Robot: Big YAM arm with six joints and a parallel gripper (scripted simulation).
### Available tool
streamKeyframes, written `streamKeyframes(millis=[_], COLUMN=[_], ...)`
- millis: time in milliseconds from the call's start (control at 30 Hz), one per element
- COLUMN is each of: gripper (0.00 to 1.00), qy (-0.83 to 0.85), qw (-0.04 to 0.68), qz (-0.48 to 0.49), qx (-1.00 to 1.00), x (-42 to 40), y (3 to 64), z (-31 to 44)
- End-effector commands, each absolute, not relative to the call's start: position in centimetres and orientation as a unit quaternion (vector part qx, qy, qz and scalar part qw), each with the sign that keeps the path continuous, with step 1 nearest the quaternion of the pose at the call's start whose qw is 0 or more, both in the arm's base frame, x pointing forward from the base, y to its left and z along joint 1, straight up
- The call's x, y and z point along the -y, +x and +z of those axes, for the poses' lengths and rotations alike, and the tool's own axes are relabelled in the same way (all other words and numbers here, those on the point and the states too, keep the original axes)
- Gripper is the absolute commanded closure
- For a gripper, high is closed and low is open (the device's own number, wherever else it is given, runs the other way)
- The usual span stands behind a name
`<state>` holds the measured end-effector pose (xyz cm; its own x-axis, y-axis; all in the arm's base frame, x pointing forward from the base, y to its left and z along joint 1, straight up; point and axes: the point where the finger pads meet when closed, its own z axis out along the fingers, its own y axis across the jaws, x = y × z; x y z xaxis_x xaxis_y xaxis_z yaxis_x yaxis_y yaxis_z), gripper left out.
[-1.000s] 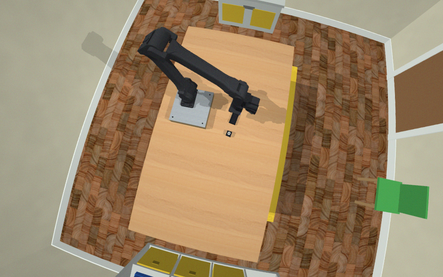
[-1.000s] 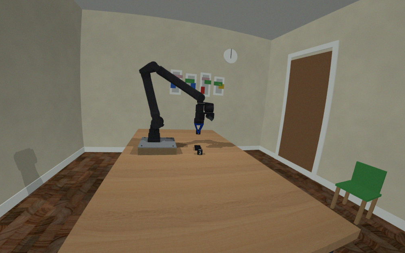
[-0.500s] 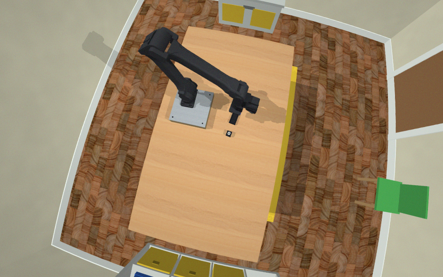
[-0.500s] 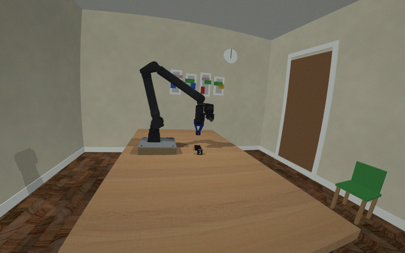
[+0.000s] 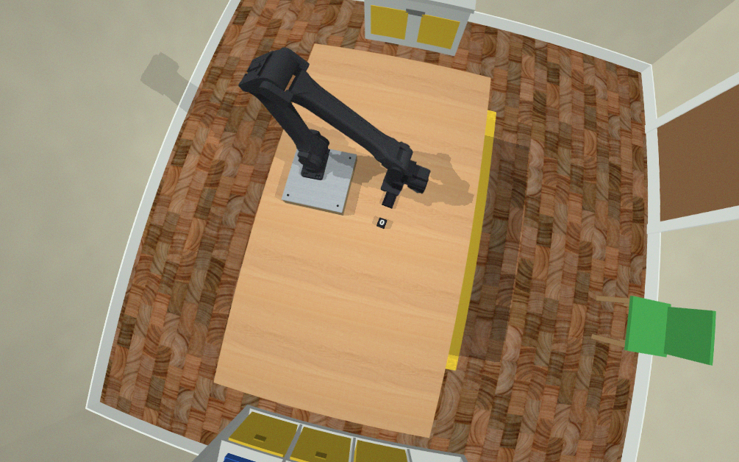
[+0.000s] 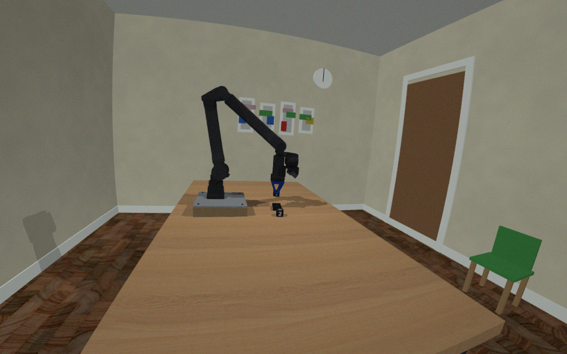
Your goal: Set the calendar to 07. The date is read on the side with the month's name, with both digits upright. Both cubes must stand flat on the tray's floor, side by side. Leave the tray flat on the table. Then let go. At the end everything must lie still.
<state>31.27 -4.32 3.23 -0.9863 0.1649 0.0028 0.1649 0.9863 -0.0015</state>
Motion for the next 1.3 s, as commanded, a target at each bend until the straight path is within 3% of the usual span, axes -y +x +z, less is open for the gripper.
streamKeyframes(millis=[0,1267], gripper=[0.72,0.72], qy=[-0.081,-0.082], qw=[-0.013,-0.019], qz=[0.001,0.001], qx=[0.997,0.996], x=[4.7,4.8], y=[32.5,32.6], z=[2.8,2.2])
